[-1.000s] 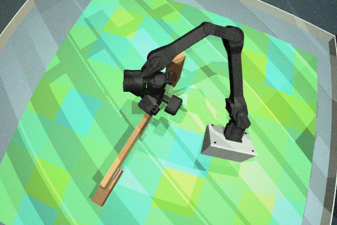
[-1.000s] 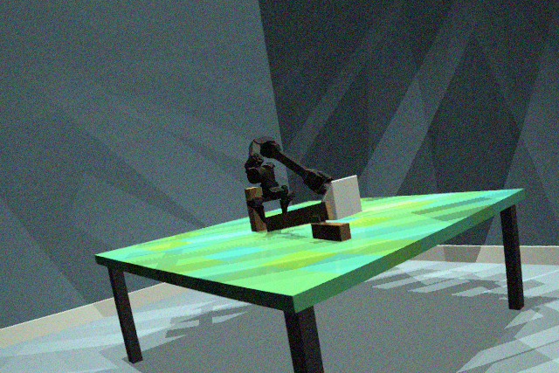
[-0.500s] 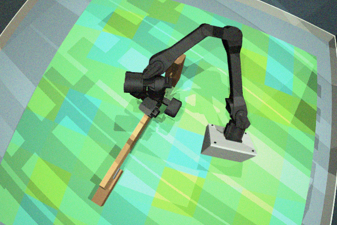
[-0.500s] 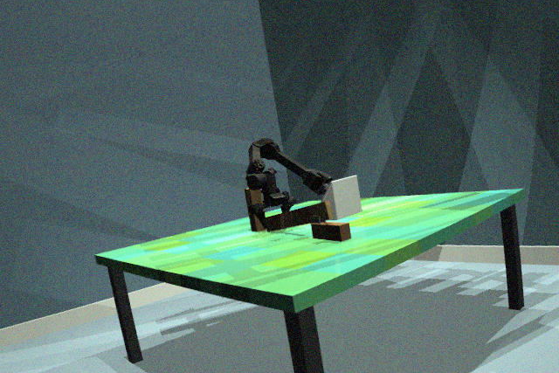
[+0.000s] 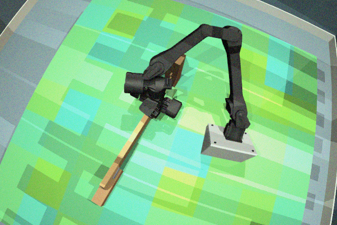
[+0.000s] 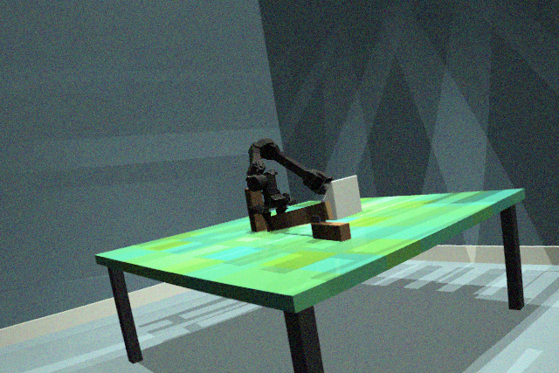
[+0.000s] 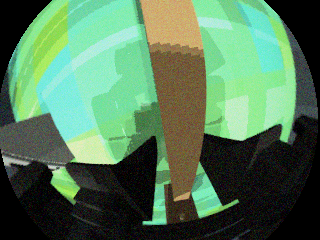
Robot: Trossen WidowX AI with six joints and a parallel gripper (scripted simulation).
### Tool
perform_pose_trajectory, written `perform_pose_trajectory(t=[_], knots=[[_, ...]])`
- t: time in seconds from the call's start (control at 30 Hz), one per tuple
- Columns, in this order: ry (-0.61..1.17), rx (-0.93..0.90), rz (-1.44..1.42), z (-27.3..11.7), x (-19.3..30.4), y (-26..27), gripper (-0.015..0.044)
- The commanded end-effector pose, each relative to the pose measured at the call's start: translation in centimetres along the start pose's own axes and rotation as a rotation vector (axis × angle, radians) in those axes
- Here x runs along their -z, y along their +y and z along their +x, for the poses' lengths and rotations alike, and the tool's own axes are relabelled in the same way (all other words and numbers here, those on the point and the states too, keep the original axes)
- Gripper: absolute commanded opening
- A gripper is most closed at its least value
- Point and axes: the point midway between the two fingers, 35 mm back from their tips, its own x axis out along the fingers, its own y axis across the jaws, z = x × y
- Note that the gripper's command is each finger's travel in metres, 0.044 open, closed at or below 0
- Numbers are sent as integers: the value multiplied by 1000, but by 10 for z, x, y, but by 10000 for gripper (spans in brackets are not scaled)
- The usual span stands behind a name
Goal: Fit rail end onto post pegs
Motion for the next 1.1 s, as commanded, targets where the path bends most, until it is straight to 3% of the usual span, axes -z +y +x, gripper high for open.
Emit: perform_pose_trajectory(t=[0.0,0.27,1.07], knots=[[3,2,-4,0,0,0,72],[3,2,-4,0,0,0,0],[2,2,-4,-6,0,0,0]])
